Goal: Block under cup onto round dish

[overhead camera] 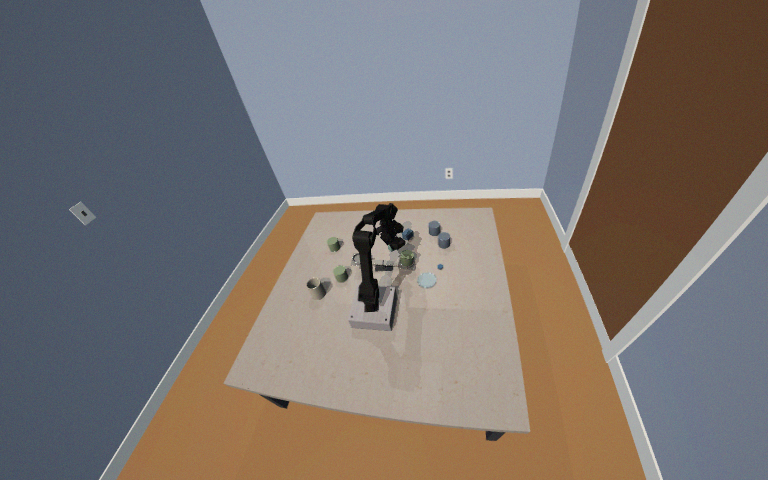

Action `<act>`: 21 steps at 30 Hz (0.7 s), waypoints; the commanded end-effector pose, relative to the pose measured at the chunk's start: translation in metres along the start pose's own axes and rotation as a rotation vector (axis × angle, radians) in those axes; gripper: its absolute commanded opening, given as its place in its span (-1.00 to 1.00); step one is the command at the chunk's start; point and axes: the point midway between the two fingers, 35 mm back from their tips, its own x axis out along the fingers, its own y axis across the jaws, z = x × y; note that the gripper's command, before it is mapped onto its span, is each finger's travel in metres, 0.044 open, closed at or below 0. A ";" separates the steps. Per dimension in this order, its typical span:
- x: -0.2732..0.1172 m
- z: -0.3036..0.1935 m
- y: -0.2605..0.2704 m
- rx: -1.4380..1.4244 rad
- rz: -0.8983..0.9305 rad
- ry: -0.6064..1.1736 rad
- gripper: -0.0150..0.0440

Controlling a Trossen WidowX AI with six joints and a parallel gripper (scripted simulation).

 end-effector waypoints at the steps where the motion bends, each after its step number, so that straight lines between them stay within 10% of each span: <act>1: 0.004 0.007 -0.013 0.001 -0.006 -0.003 -0.49; 21: 0.023 0.038 -0.088 0.009 -0.018 -0.004 -0.49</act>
